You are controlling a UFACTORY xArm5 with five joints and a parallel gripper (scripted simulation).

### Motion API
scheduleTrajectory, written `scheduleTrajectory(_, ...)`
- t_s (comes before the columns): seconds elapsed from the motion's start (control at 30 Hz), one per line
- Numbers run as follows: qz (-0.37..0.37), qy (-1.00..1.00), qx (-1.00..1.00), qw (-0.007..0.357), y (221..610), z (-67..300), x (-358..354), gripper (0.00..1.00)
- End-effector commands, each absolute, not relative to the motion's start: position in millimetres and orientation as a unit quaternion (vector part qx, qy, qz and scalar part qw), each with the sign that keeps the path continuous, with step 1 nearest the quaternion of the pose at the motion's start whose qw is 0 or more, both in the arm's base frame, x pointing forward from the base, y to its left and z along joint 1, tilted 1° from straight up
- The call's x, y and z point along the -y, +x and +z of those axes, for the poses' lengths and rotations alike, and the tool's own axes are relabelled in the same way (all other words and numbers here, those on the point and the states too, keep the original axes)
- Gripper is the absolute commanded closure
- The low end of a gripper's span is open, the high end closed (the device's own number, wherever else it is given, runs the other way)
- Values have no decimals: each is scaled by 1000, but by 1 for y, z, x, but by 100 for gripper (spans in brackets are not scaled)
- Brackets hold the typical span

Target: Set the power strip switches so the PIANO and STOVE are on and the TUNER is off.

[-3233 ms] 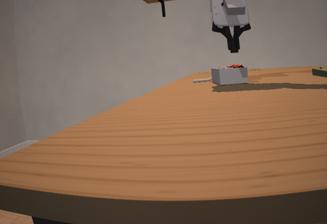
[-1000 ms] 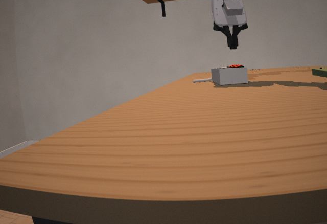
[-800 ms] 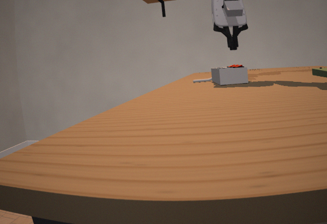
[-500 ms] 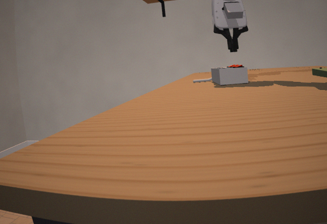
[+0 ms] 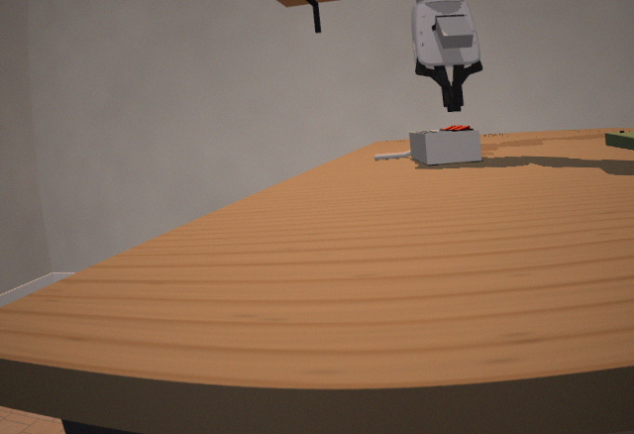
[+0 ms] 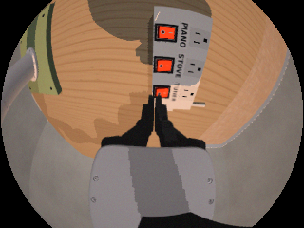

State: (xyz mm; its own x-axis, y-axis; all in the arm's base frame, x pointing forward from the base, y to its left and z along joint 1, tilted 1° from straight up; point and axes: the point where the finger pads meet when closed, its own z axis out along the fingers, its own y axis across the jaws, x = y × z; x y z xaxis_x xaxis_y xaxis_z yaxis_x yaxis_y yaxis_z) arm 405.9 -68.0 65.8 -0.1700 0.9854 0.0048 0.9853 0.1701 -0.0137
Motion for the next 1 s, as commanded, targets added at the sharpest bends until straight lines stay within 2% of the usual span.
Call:
scheduleTrajectory(0.0,3,-644,765,5,407,62,68,100)
scheduleTrajectory(0.97,3,-644,765,5,407,50,68,100)
